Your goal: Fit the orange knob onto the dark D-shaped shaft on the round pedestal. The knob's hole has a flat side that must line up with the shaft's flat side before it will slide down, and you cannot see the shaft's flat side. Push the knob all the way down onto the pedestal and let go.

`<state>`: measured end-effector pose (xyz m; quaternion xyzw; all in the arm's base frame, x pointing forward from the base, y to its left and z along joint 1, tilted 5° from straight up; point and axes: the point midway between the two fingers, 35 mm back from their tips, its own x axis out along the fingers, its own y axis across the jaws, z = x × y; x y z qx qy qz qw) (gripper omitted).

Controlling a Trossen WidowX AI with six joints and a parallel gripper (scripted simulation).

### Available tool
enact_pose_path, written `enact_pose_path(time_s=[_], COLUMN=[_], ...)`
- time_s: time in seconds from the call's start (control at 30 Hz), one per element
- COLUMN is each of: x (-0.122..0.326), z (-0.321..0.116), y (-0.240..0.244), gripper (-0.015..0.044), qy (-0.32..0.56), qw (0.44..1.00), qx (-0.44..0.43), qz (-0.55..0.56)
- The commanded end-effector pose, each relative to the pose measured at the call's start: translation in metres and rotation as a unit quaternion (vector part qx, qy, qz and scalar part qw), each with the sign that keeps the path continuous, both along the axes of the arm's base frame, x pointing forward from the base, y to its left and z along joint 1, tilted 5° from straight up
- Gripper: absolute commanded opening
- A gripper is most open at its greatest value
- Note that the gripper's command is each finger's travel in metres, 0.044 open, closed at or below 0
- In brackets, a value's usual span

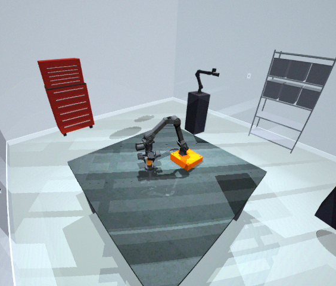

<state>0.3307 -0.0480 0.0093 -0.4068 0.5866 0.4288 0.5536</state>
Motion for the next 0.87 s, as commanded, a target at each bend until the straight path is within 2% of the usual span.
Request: enact_pose_path(time_s=[0.0,0.07,0.23,0.47,0.83], x=[0.0,0.0,0.001,0.006,0.01], z=[0.0,0.0,0.003,0.093,0.096], y=[0.0,0.0,0.0,0.0,-0.001], gripper=[0.0394,0.044,0.044,0.044,0.044], qy=[0.0,0.0,0.0,0.0,0.0], qw=[1.0,1.0,1.0,1.0,1.0], qx=[0.0,0.0,0.0,0.0,0.0], qz=[0.0,0.0,0.0,0.0,0.0])
